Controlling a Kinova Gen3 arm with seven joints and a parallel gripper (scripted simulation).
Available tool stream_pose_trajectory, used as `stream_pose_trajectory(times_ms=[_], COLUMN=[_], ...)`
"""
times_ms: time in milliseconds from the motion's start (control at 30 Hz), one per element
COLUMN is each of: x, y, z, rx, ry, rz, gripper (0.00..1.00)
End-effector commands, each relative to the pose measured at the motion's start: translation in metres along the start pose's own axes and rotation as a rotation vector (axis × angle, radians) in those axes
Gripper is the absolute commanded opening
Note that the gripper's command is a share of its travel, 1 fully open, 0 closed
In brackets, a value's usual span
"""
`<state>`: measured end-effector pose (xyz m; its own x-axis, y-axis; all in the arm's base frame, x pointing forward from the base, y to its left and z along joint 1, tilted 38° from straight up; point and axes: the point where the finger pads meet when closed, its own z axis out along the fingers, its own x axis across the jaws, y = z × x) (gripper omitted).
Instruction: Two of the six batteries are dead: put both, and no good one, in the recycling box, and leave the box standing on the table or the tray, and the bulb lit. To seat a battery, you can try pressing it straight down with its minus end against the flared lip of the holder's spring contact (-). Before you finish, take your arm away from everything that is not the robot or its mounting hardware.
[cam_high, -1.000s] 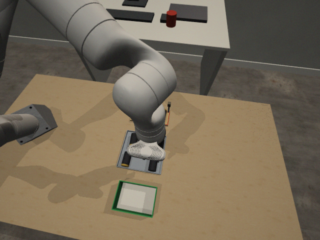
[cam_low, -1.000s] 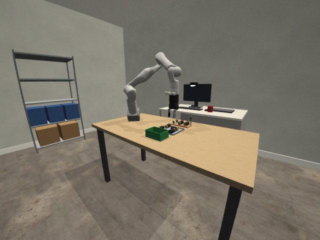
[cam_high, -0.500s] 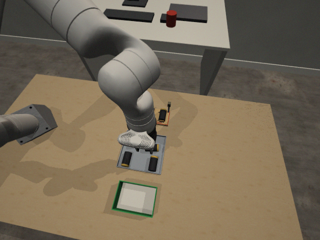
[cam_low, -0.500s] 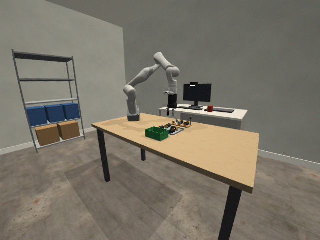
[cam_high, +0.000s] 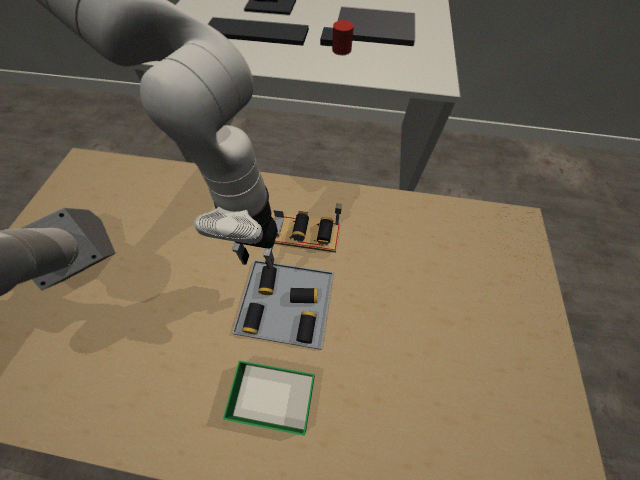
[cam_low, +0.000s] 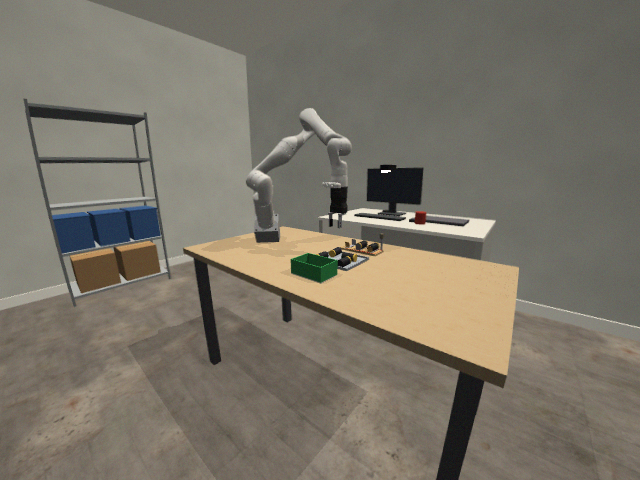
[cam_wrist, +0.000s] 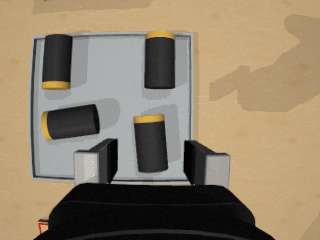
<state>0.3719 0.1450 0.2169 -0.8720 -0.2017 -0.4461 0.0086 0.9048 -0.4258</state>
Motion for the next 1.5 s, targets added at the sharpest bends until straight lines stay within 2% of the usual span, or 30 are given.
stream_pose_trajectory(times_ms=[0, 767, 967, 1300, 1467], x=[0.002, 0.002, 0.002, 0.002, 0.002], y=[0.005, 0.005, 0.005, 0.005, 0.005], z=[-0.003, -0.002, 0.005, 0.069, 0.083], rx=[0.002, 0.002, 0.002, 0.002, 0.002], ry=[-0.008, -0.008, -0.008, -0.008, -0.008], rz=[-0.015, -0.105, -0.105, -0.105, -0.105], gripper=[0.9, 0.9, 0.9, 0.9, 0.9])
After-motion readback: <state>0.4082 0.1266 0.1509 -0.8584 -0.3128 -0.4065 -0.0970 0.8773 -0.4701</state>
